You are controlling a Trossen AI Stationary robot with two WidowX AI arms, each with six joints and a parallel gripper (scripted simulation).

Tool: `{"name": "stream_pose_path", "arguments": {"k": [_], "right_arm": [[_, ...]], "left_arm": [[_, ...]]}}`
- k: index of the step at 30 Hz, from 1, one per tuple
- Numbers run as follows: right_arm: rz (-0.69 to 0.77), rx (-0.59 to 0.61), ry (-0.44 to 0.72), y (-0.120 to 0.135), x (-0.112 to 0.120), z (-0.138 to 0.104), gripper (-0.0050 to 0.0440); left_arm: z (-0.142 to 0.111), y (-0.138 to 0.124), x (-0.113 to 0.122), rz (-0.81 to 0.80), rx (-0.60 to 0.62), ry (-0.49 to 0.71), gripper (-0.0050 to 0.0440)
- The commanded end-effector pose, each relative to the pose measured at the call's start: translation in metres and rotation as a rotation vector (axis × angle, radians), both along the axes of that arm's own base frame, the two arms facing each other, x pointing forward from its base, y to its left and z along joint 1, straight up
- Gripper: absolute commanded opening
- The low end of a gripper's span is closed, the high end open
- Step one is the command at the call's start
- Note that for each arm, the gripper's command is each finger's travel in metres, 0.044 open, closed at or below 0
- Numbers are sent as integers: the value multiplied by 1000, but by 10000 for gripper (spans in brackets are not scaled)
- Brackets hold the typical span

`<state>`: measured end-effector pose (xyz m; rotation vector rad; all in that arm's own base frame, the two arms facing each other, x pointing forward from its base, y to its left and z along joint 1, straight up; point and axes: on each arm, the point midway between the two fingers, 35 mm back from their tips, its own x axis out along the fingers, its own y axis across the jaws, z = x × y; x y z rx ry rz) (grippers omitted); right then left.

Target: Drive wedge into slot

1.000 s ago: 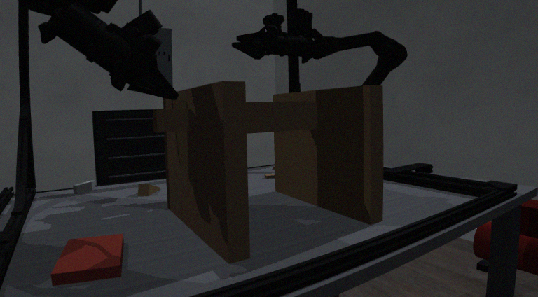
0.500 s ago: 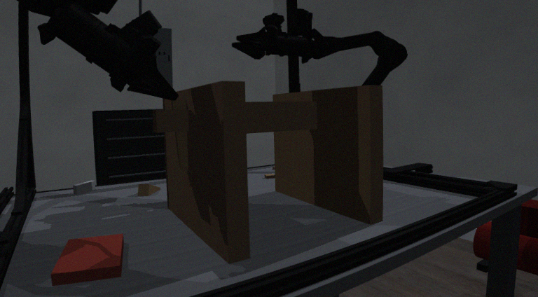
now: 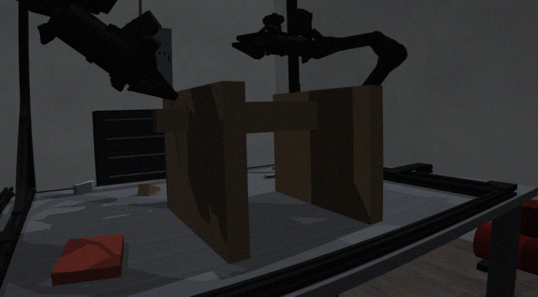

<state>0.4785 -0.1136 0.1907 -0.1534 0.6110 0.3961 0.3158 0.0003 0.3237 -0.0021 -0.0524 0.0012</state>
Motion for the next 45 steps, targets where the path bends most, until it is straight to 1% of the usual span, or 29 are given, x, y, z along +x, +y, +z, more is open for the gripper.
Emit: {"name": "stream_pose_path", "arguments": {"k": [1,32,33,35,36,40,42,44,45], "right_arm": [[-17,-6,12,-5,-2,-4,0],[-17,-6,12,-5,-2,-4,0],[-18,-6,12,-6,-2,-2,24],[-16,-8,14,-6,-2,15,72],[-14,-9,15,-5,-3,28,83],[-6,-20,7,-1,-13,82,83],[-4,-16,22,1,-19,94,83],[-3,-16,22,2,-21,98,83],[-3,-16,23,2,-21,98,59]], "left_arm": [[0,0,0,-1,0,1,440],[0,0,0,-1,0,1,440],[0,0,0,0,0,0,440],[0,0,0,0,0,0,440],[0,0,0,0,0,0,440],[0,0,0,0,0,0,440],[0,0,0,0,0,0,440],[0,0,0,0,0,0,440],[0,0,0,0,0,0,440]]}}
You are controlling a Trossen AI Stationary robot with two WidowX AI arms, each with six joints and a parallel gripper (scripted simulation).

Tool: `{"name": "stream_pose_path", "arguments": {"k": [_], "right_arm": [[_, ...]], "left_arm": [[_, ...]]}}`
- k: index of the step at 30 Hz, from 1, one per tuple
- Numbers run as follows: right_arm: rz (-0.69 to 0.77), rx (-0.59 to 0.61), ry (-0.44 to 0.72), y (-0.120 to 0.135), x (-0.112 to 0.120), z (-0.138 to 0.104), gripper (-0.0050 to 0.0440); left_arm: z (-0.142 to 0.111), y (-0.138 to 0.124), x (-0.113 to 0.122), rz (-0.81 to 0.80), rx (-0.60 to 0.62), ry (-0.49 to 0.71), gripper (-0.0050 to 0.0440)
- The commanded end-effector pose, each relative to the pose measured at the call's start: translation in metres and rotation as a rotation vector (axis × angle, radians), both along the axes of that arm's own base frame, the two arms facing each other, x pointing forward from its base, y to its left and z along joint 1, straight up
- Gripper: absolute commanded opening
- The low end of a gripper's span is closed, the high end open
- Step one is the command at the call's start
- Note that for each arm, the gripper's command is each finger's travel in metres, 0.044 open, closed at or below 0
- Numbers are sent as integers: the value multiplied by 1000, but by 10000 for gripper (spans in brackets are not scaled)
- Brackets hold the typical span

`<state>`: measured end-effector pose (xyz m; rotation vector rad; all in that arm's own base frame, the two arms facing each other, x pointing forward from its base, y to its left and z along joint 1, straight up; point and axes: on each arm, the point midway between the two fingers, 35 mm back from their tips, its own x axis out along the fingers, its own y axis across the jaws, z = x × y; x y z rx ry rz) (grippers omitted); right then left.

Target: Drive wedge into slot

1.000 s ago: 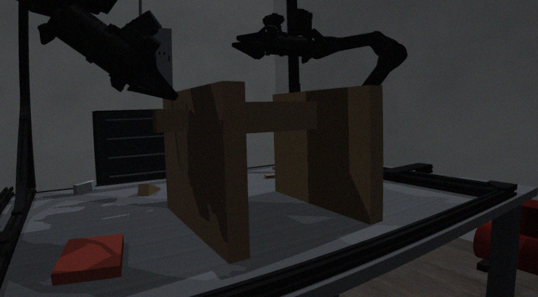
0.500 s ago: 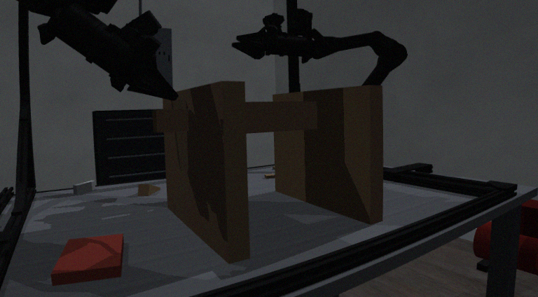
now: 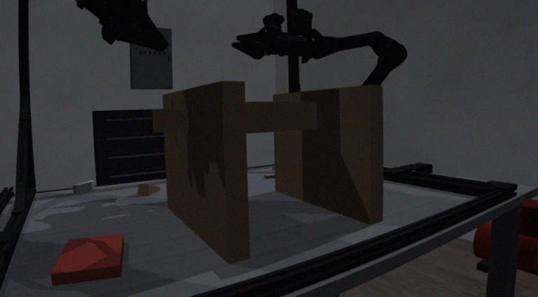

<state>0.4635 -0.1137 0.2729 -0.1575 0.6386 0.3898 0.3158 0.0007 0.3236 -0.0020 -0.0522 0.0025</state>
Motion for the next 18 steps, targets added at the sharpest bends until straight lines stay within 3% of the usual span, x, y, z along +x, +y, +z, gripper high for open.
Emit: {"name": "stream_pose_path", "arguments": {"k": [1,2,5,18], "right_arm": [[2,-6,0,2,-5,14,35],[2,-6,3,2,-4,11,11],[2,-7,8,2,-3,7,0],[2,-17,69,4,10,-40,0]], "left_arm": [[0,-1,0,-2,0,0,440],[0,-1,0,-2,0,0,440],[0,-1,0,-2,0,0,440],[0,-1,0,-2,0,0,440]]}}
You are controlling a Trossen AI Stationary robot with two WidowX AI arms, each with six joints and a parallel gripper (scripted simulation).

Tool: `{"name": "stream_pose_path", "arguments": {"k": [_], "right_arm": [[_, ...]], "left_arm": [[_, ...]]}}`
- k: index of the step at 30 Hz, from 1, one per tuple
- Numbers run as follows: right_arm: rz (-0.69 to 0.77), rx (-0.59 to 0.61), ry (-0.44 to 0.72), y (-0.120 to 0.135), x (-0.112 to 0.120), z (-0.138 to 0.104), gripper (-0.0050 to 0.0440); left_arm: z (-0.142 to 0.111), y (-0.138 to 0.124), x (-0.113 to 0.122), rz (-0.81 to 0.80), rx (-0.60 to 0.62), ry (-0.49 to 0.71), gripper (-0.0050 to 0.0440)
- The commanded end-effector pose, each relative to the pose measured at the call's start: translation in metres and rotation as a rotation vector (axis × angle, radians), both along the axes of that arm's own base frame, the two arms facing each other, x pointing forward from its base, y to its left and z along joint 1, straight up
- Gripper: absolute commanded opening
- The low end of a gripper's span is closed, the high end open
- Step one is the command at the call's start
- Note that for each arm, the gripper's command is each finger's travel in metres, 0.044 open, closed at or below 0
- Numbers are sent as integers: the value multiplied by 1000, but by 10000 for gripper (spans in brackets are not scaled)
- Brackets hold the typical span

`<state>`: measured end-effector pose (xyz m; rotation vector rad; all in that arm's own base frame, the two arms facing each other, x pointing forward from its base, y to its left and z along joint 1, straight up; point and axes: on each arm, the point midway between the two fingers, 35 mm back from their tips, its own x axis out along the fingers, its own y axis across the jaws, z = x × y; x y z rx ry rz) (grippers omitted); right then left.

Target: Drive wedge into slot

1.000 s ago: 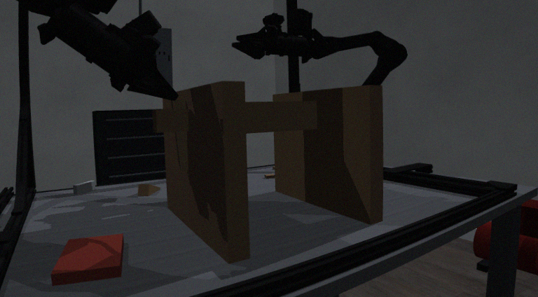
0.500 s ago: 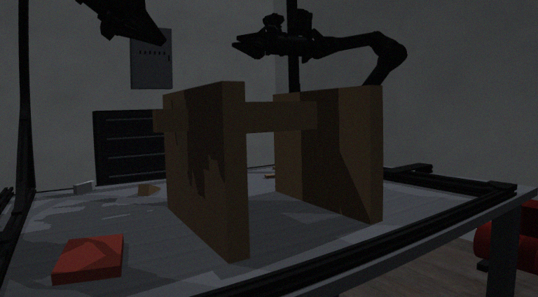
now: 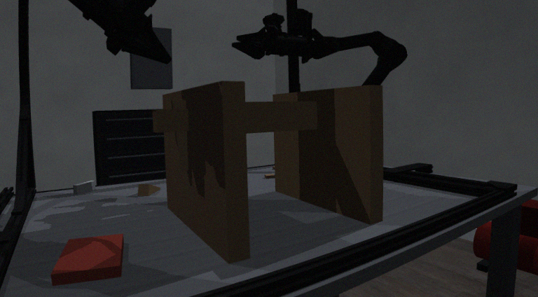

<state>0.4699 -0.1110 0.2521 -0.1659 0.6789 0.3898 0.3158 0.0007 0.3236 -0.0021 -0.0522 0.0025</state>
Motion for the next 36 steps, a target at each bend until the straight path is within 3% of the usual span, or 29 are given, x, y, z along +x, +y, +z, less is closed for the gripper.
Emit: {"name": "stream_pose_path", "arguments": {"k": [1,16,29,30,36], "right_arm": [[0,-3,36,1,4,-23,0],[1,-15,93,5,10,-69,0],[1,-16,94,5,10,-70,0],[1,-17,65,3,11,-57,0],[1,-17,65,3,11,-57,0]], "left_arm": [[0,-1,0,-2,0,0,440],[0,-1,0,-2,0,0,440],[0,-1,0,-2,0,0,440],[0,-1,0,-2,0,0,440],[0,-1,0,-2,0,0,440]]}}
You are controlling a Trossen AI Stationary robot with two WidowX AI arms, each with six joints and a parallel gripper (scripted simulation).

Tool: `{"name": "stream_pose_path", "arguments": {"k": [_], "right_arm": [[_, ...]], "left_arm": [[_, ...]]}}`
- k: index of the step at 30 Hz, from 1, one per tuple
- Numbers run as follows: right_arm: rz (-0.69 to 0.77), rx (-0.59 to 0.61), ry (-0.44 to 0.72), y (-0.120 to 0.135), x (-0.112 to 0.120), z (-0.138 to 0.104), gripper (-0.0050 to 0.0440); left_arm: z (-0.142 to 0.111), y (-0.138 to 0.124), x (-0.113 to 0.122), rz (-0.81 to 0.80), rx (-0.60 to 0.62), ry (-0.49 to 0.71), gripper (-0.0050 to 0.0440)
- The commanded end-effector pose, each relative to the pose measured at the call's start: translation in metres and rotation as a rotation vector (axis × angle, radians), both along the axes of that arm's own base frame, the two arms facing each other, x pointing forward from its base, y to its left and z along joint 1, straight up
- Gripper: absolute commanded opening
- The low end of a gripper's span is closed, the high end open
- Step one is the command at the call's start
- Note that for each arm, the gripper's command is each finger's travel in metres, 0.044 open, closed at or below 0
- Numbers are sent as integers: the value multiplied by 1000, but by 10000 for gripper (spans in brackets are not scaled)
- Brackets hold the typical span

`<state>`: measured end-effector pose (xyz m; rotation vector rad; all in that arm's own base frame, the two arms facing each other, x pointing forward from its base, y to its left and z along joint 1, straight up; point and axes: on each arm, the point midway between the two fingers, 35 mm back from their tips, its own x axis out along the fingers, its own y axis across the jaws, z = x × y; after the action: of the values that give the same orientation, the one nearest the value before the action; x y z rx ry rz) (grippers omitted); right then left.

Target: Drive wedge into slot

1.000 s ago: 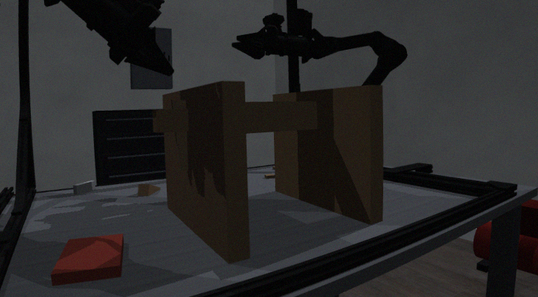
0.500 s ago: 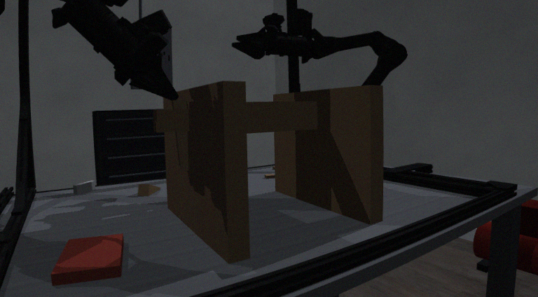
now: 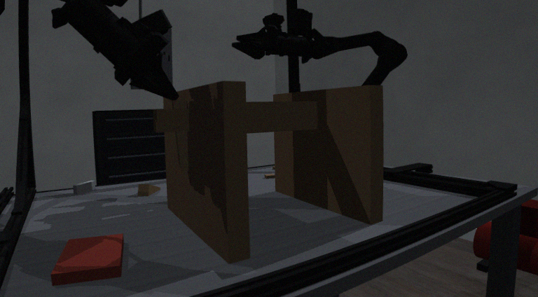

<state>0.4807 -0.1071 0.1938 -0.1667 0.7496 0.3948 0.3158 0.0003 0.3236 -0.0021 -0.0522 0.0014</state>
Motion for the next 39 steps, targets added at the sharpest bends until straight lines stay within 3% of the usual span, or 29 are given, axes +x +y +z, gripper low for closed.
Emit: {"name": "stream_pose_path", "arguments": {"k": [1,23,30,31,32,33,35,37,39], "right_arm": [[-2,-4,-5,-1,0,1,0],[-2,-4,-5,-1,0,1,0],[-1,-2,23,1,1,39,0],[-1,-2,24,1,1,40,0],[4,-10,17,1,0,26,24],[17,-52,4,0,0,29,48],[17,-52,4,0,0,29,48],[64,-211,-24,-2,1,37,96],[110,-415,35,3,4,30,144]], "left_arm": [[0,0,0,0,0,0,440],[0,0,0,0,0,0,440],[0,0,0,0,0,0,440],[0,0,0,0,0,0,440],[0,0,0,0,0,0,440],[0,0,0,0,0,0,440],[0,0,0,0,0,0,440],[0,0,0,0,0,0,440],[0,0,0,0,0,0,440]]}}
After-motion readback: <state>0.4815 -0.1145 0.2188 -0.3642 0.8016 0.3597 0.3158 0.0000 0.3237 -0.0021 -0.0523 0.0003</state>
